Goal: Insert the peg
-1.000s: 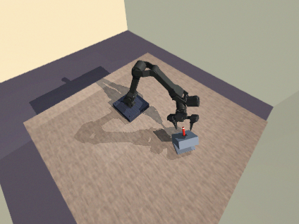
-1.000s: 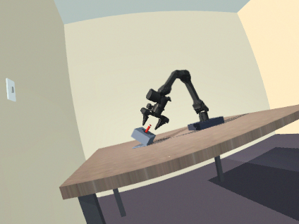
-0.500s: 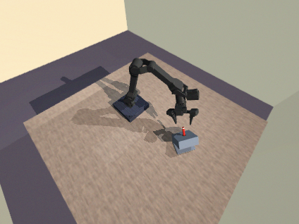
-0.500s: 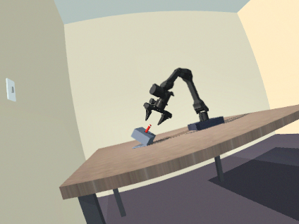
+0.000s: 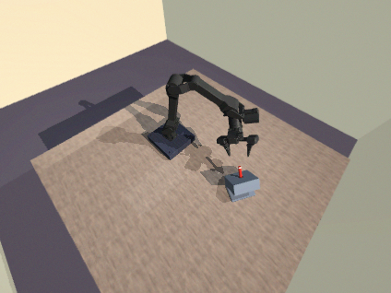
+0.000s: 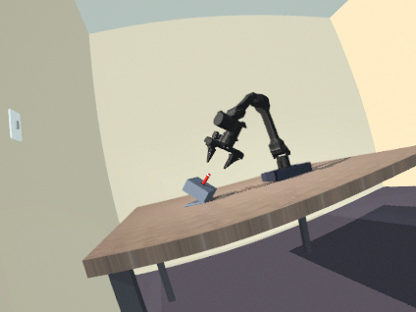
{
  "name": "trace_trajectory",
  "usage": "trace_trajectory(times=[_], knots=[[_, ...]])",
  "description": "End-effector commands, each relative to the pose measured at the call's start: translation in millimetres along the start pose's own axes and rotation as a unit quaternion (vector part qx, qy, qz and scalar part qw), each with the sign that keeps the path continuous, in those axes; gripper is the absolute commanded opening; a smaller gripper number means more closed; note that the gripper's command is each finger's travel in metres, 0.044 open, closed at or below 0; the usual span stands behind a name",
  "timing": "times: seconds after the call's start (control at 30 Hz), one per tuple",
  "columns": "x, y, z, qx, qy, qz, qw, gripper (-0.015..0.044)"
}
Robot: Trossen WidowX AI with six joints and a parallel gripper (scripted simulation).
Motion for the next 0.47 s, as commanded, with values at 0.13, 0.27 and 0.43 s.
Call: trace_trajectory(times=[0.13,0.27,0.43], knots=[[0.6,0.1,15.6,0.005,0.0,-0.006,1.0,0.044],[0.3,-0.2,18.5,0.005,0.0,-0.006,1.0,0.044],[0.3,-0.2,18.5,0.005,0.0,-0.006,1.0,0.044]])
Point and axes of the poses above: the point midway between the two fingers, 35 mm back from their tips, its own z axis back along the fingers, its own y axis across the jaws, x = y × z, the point moved 2 cm from there along z, back along the fingers, and after that the axes turned 6 degrees about -z, right-handed, at the moved point
